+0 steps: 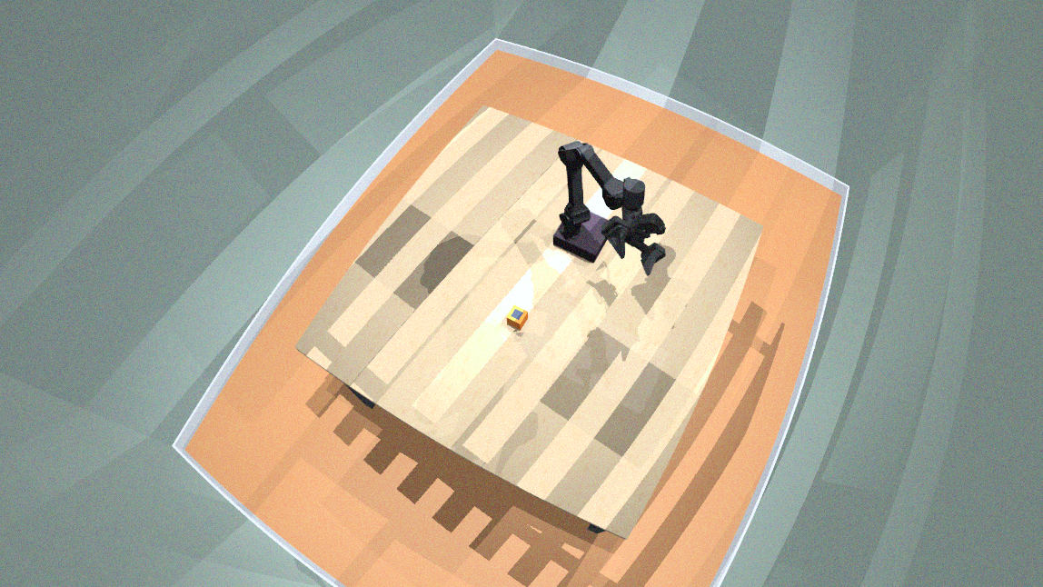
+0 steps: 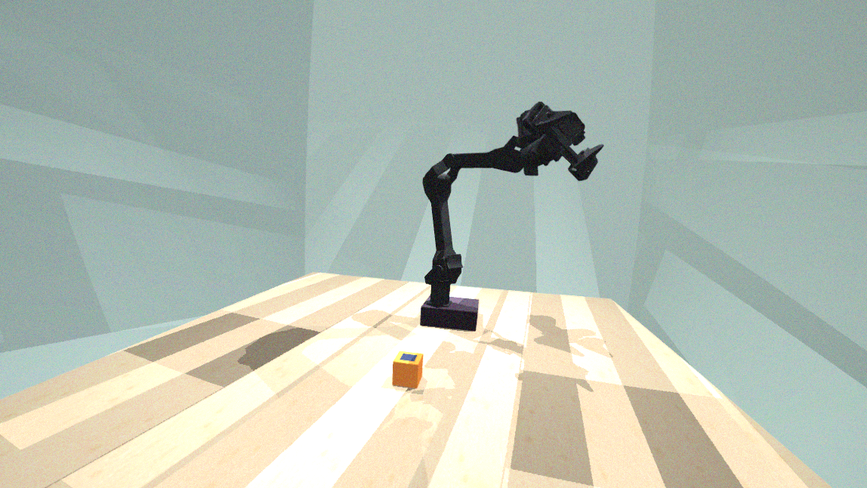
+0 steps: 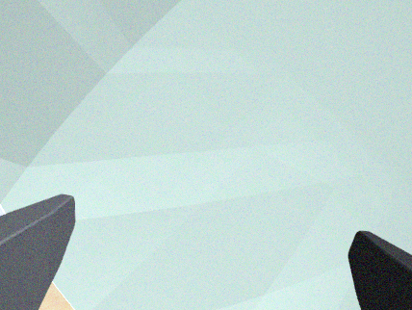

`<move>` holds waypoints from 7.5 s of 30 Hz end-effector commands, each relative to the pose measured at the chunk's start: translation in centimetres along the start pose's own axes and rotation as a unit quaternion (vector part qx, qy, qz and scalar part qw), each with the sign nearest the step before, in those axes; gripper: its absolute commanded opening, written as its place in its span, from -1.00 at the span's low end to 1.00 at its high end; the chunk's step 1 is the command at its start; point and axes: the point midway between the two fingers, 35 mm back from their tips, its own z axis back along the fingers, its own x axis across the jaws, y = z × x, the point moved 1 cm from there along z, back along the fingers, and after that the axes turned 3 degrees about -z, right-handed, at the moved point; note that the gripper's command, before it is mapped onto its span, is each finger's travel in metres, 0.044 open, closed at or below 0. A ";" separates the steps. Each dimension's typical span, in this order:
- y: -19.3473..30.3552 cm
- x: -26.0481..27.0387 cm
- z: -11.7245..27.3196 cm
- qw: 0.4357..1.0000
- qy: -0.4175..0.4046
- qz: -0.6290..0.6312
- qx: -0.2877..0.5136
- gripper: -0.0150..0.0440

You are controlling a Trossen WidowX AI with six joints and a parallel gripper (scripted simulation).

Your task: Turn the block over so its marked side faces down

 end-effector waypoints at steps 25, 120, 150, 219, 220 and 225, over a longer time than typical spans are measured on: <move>38.2 -6.1 0.4 0.779 -0.066 -0.166 0.601 1.00; 52.1 -2.6 9.4 0.562 -0.034 -0.327 0.759 -0.23; 50.5 -3.7 9.2 0.663 0.008 -0.334 0.670 -0.49; 52.6 -1.5 11.2 0.869 0.122 -0.319 0.360 -0.49; 52.6 -1.5 11.2 0.869 0.122 -0.319 0.360 -0.49; 52.6 -1.5 11.2 0.869 0.122 -0.319 0.360 -0.49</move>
